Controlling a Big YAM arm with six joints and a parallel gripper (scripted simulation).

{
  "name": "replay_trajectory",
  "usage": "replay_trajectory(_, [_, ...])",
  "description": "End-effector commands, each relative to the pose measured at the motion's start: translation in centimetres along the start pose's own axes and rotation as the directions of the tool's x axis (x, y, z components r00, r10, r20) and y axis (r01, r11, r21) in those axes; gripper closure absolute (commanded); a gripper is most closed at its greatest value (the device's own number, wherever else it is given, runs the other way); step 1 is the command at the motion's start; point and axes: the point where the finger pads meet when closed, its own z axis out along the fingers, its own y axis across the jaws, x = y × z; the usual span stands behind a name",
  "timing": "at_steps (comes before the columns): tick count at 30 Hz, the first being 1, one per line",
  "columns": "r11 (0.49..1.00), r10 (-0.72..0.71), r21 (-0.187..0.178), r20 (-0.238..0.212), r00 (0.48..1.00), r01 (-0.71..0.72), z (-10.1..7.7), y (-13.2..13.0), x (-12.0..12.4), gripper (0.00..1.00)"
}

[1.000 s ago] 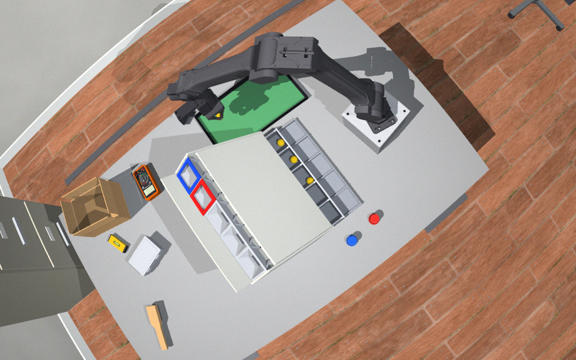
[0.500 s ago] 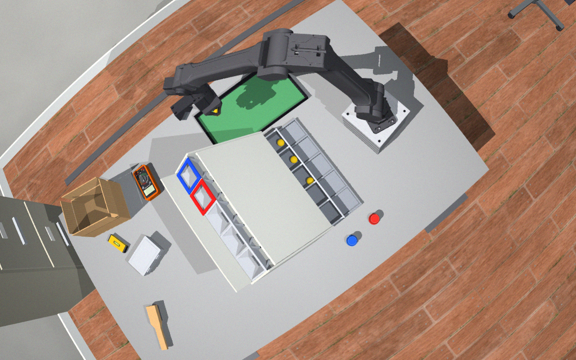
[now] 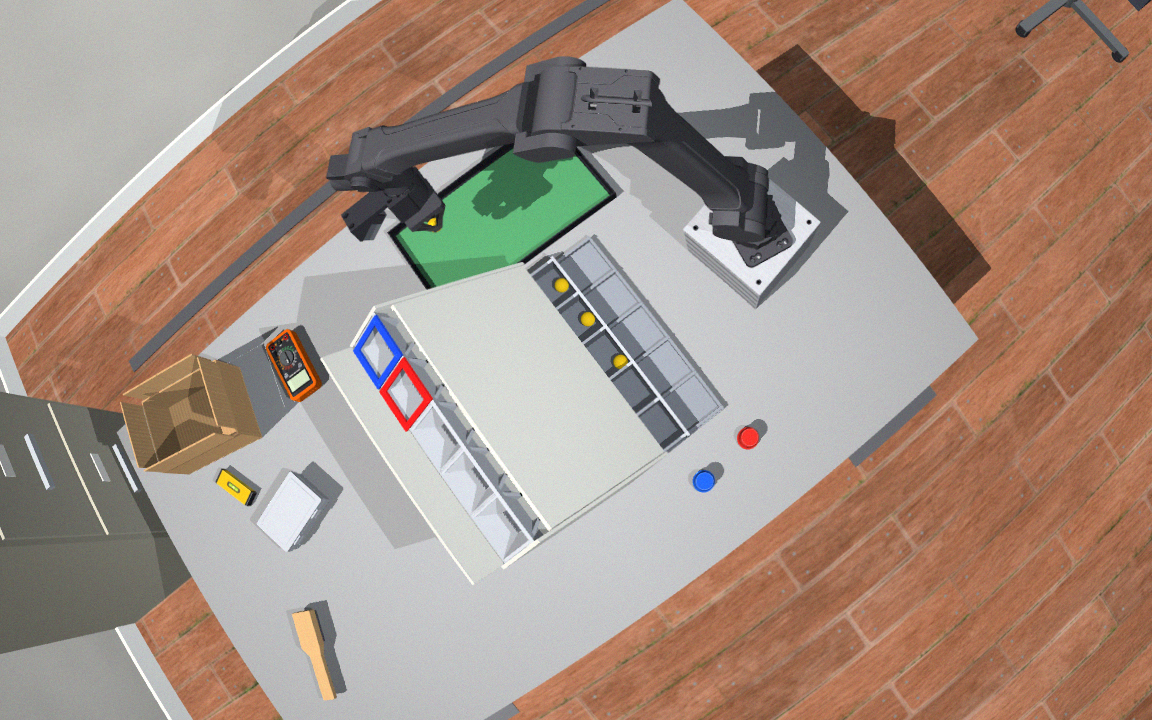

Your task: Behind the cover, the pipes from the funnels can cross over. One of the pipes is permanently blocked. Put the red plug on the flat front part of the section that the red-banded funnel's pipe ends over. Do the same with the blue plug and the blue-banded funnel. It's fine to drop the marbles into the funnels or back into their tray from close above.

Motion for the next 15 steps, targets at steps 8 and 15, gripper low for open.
replay_trajectory(8, [1.0, -0.011, 0.023, 0.024, 1.0, 0.011, -1.04, -1.45, -1.17, 1.0])
replay_trajectory(15, [1.0, -0.008, 0.018, 0.02, 1.0, 0.008, -1.06, -1.47, -1.14, 1.0])
